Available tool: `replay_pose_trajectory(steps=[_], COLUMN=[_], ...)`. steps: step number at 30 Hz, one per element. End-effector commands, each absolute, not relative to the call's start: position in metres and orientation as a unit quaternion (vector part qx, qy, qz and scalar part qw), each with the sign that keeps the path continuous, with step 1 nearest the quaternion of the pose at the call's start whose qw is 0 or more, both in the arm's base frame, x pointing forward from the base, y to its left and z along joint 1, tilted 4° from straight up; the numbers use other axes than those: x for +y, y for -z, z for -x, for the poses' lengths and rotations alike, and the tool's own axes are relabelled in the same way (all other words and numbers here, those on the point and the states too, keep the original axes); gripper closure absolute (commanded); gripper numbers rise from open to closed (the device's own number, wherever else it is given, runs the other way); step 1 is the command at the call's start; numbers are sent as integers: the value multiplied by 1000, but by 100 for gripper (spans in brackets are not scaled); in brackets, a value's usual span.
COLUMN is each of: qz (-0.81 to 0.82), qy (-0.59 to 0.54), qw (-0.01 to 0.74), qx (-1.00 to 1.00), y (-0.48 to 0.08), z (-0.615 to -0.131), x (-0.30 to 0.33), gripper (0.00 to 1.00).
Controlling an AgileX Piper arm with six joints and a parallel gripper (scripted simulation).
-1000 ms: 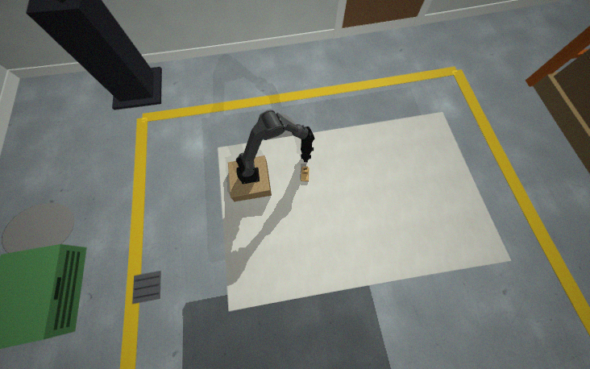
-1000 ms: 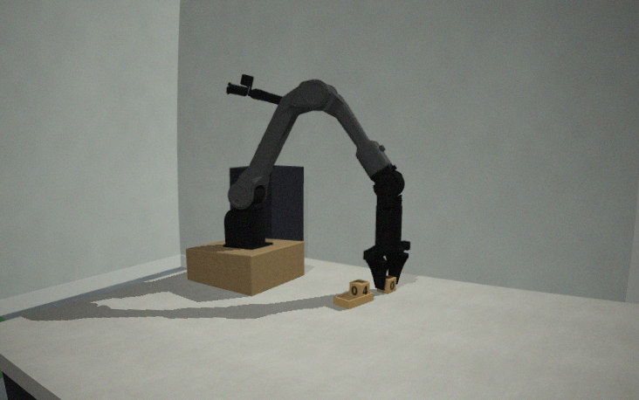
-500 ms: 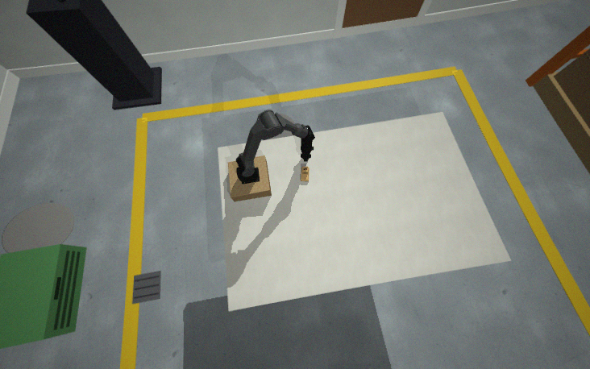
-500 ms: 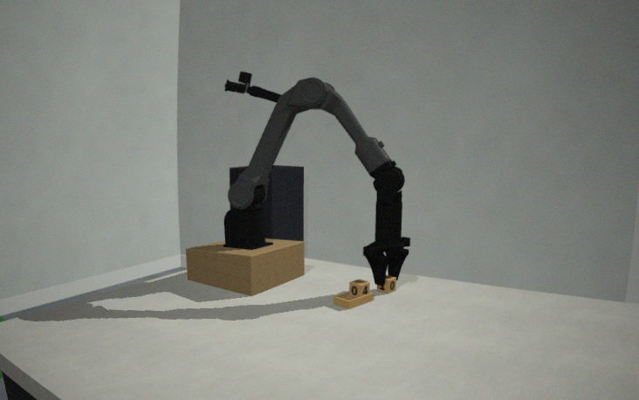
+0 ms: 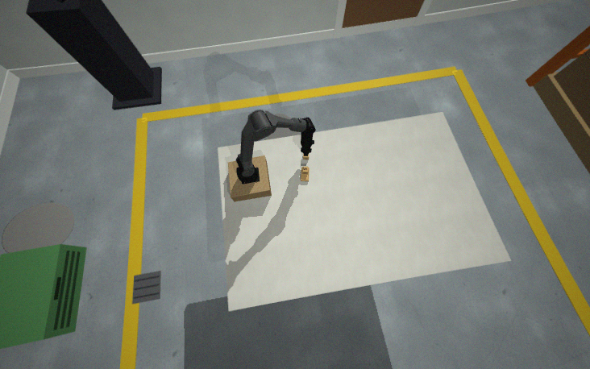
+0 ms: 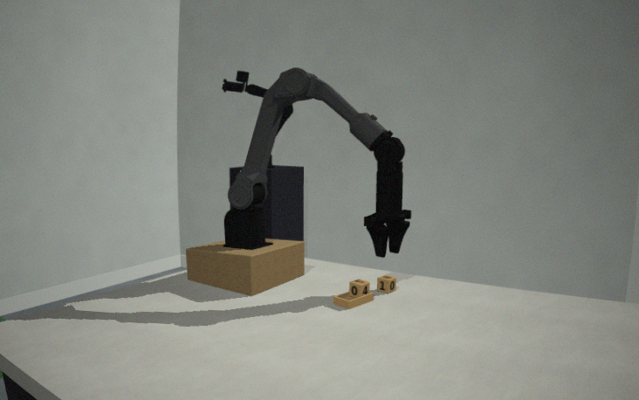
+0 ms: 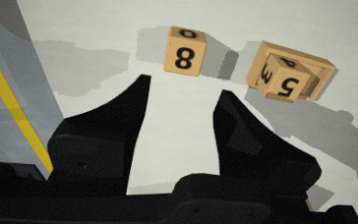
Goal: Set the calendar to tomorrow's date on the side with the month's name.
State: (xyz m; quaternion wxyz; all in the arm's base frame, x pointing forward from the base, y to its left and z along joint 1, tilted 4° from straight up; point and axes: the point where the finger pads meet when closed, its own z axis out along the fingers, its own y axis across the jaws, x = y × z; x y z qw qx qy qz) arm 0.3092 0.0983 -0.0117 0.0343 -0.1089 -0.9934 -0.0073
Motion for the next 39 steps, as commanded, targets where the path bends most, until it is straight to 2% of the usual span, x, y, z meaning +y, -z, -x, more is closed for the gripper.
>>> replay_pose_trajectory(steps=[1, 9, 10, 33, 39], qz=[110, 110, 110, 108, 53], qy=[8, 8, 8, 8, 9], qw=[31, 33, 33, 33, 33], qx=[-993, -993, -993, -994, -998], y=[4, -6, -6, -6, -5], z=[-311, -311, -311, -311, -311], x=[98, 98, 98, 98, 98], gripper=[37, 37, 0, 0, 0])
